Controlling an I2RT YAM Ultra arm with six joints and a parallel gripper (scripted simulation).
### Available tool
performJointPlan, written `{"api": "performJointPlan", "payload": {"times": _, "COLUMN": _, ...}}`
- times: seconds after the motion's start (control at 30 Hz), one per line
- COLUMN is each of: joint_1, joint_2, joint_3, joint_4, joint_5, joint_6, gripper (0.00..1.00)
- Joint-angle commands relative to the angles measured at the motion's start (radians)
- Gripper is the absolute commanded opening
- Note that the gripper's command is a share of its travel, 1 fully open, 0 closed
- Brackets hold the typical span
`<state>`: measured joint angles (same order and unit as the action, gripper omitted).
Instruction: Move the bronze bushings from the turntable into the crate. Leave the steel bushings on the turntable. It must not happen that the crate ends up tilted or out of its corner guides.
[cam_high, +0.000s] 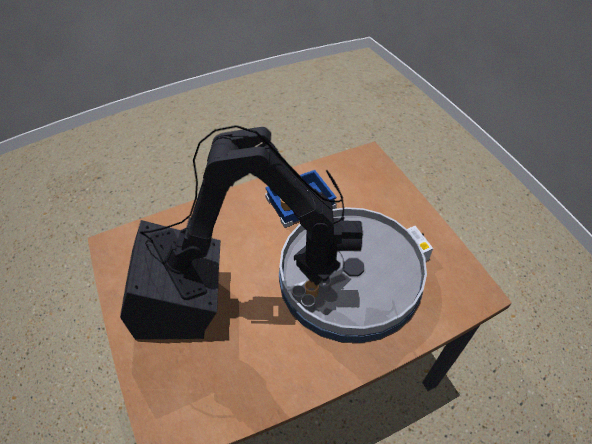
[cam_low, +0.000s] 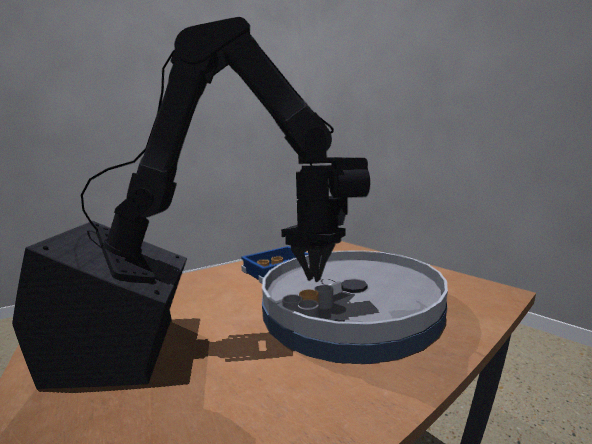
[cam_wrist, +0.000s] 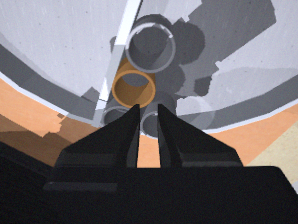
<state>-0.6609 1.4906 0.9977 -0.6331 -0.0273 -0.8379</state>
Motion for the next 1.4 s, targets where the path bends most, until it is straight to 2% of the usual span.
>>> {"api": "performJointPlan", "payload": {"times": 0.0, "joint_1": 0.004, "joint_2": -0.022, "joint_3": 0.035, "joint_4": -0.006, "joint_5": -0.016, "joint_6": -0.013, "gripper": 0.15}}
{"api": "performJointPlan", "payload": {"times": 1.37, "joint_1": -0.007, "joint_2": 0.001, "joint_3": 0.040, "joint_4": -0.010, "joint_5": -0.019, "joint_6": -0.018, "gripper": 0.15}}
